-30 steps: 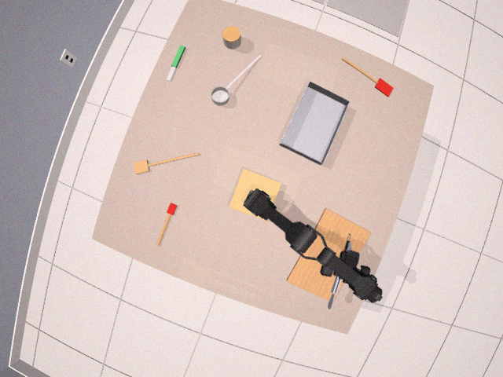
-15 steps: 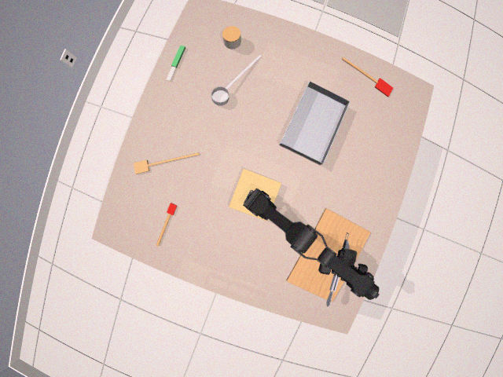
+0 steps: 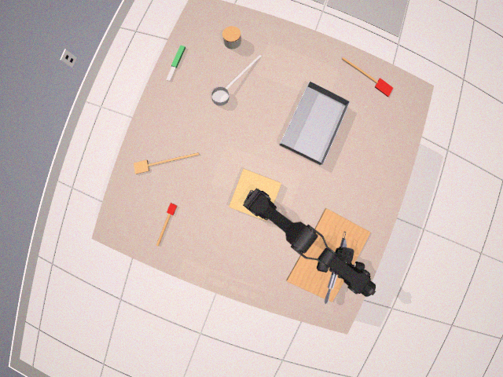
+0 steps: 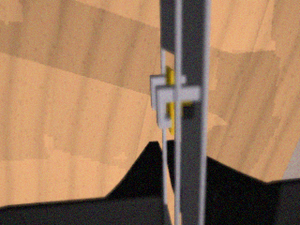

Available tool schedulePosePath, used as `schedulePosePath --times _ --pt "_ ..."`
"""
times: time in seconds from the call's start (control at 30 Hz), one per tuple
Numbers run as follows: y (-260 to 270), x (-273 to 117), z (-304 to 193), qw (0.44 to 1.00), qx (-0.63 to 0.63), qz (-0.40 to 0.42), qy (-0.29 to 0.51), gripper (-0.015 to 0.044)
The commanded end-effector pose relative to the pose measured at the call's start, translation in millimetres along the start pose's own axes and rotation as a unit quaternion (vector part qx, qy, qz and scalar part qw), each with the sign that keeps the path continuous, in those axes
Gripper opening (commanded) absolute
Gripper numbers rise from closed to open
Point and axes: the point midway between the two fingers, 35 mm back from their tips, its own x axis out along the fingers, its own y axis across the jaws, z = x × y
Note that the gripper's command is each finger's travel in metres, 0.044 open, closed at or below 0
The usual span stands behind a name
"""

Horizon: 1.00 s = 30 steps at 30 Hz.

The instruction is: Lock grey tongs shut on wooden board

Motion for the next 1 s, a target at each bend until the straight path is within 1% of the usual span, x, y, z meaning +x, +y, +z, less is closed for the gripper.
schedulePosePath --times 0.0,0.4,0.57,0.97 --pt "0.2 6.4 0.9 1.000 0.000 -0.002 -0.001 -0.0150" --pt "3.2 25.6 2.4 1.000 0.000 -0.001 -0.001 -0.0150" --pt "3.4 26.7 2.5 1.000 0.000 -0.001 -0.001 -0.0150" --pt "4.2 25.9 2.1 1.000 -0.001 0.001 -0.001 0.0165"
